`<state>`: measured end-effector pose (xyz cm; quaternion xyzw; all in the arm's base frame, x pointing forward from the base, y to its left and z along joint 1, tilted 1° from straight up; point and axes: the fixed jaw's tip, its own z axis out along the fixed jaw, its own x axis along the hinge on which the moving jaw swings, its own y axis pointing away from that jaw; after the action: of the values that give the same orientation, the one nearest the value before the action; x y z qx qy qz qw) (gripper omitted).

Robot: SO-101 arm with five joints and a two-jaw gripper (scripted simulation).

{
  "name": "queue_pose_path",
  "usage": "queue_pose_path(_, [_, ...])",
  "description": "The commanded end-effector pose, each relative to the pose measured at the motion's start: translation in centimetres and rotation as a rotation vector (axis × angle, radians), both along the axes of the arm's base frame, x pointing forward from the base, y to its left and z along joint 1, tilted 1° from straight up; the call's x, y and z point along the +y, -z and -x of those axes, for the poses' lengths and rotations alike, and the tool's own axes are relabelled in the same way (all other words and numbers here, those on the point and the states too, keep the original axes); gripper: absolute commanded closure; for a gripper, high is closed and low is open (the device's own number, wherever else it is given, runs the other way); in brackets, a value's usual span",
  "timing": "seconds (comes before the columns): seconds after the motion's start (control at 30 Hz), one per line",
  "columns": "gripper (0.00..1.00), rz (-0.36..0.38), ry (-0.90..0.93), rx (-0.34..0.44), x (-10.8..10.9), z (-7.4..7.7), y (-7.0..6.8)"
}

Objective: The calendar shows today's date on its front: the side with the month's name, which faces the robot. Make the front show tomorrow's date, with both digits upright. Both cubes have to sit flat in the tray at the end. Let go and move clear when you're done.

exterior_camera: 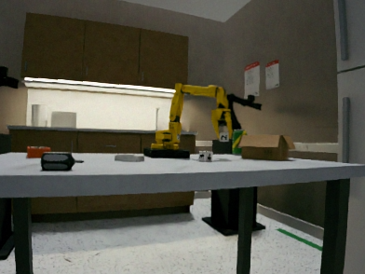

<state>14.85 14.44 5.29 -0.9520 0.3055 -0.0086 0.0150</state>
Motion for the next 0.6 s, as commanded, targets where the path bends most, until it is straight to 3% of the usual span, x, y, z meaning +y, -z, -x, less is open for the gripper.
queue_pose_path(0.0, [1.00,-0.005,-0.002,-0.002,0.03,0.27,-0.07])
queue_pose_path(0.57, [1.00,-0.005,-0.002,-0.002,0.08,0.23,0.86])
